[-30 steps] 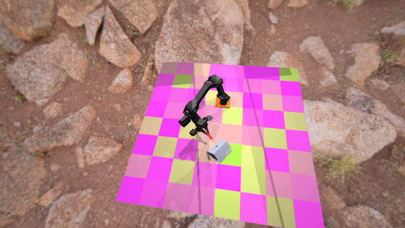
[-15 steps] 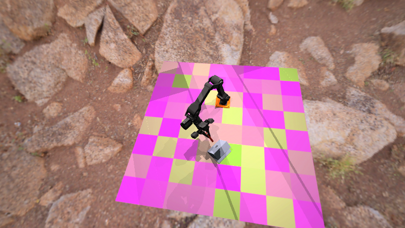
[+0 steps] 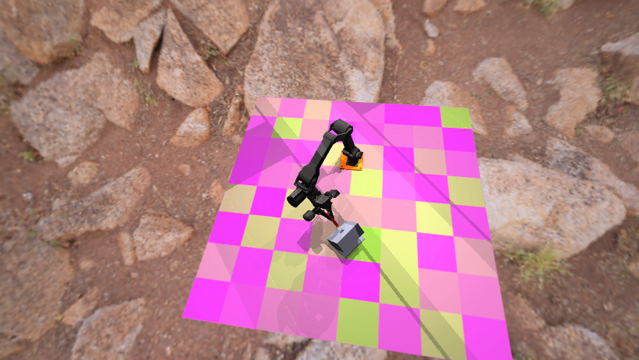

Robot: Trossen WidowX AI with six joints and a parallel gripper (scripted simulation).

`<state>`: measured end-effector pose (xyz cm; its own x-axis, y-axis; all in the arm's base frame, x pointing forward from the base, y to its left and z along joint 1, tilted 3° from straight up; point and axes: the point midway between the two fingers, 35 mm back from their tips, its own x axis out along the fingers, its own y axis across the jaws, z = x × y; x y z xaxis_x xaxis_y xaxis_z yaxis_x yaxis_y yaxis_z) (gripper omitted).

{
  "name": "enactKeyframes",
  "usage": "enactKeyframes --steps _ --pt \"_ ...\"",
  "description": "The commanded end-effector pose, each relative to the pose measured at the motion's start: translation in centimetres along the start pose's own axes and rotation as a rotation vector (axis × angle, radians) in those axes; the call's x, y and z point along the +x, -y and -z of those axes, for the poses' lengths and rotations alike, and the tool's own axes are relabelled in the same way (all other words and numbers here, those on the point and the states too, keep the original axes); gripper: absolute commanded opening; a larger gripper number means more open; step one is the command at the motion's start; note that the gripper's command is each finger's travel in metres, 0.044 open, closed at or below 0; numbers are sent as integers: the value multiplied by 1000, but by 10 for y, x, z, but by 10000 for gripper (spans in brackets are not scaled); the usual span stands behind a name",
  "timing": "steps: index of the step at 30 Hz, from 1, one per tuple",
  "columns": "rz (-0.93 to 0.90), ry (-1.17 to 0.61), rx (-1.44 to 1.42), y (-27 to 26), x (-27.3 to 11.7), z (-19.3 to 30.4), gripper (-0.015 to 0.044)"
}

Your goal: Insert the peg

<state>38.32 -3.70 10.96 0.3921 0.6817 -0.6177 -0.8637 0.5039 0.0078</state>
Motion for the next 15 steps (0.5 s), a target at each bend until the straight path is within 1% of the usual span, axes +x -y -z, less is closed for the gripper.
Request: enactKeyframes --steps 1,15 --pt "-2 6 8 -1 3 0 0" --pt "-3 7 9 -1 21 0 0"
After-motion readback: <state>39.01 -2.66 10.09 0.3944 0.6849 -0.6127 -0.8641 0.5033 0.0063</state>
